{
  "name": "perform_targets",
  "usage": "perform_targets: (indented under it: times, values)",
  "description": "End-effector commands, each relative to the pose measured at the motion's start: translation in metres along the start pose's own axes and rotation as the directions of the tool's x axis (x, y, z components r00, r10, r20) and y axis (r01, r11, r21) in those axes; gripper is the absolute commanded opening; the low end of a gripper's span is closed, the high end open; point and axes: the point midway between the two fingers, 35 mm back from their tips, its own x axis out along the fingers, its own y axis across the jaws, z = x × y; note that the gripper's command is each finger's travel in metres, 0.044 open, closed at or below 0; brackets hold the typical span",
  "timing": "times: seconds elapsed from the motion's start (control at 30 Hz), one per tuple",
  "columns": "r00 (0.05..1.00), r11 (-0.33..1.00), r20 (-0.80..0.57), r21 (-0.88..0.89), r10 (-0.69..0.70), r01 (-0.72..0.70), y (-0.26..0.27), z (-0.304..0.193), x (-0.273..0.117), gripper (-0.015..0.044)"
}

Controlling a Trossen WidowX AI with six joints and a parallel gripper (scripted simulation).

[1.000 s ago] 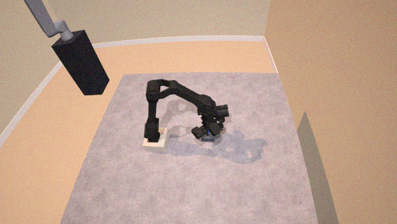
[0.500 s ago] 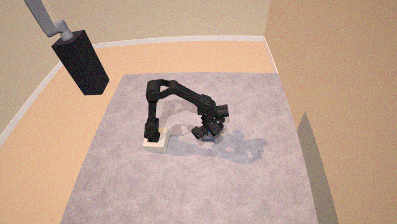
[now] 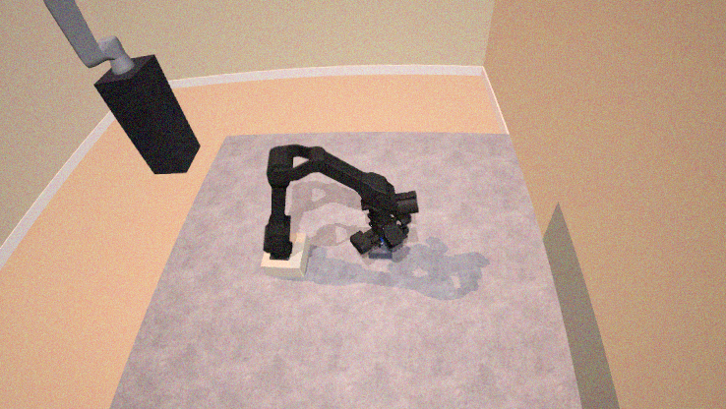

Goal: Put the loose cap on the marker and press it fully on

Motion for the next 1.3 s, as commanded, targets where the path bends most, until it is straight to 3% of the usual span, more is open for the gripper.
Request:
perform_targets:
  times: [0.0,0.7,0.73,1.27]
  values:
    - [1.000,1.000,-0.011,0.000,-0.016,0.016,-0.002,-0.001,0.013,0.0000]
    - [1.000,1.000,-0.011,0.000,-0.016,0.016,-0.002,-0.001,0.013,0.0000]
    - [1.000,1.000,0.000,0.000,0.000,0.000,0.000,0.000,0.000,0.0026]
    - [1.000,1.000,0.000,0.000,0.000,0.000,0.000,0.000,0.000,0.0440]
